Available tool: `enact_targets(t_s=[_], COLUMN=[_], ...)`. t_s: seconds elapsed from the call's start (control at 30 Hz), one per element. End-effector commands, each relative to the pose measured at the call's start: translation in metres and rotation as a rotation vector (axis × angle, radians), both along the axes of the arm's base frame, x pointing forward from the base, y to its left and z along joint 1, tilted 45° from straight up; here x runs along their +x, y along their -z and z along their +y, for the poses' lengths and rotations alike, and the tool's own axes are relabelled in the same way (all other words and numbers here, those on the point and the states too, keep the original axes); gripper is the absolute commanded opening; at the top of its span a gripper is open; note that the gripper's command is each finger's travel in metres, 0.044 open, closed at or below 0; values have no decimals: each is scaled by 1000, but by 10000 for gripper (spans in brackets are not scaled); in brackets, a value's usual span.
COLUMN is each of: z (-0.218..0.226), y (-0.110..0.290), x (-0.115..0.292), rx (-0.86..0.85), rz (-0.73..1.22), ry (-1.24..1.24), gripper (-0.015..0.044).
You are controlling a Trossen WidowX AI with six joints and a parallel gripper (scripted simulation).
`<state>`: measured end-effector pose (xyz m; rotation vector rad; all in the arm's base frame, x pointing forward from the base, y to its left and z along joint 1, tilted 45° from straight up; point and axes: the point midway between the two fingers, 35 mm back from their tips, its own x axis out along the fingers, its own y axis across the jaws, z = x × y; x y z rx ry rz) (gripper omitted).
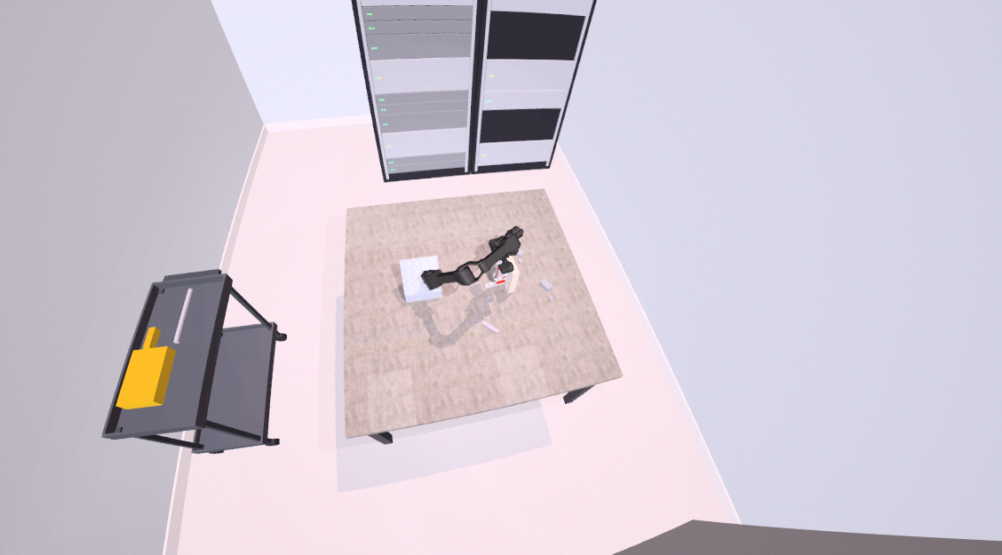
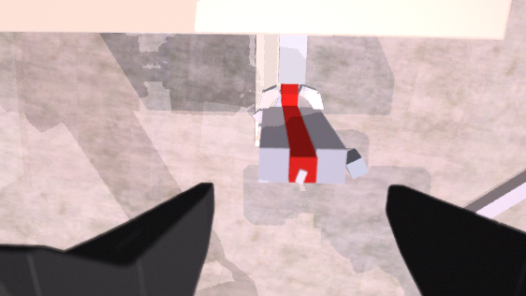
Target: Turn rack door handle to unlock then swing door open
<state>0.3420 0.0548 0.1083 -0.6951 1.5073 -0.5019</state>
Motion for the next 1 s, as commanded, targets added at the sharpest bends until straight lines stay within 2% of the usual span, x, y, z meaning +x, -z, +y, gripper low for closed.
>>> enact_targets(t_s=[0.0, 0.97], z=[-3, -36], y=[1, 35], x=[2, 4], rx=[-10, -11], rz=[-2, -4], ry=[3, 3], gripper=[282, 282])
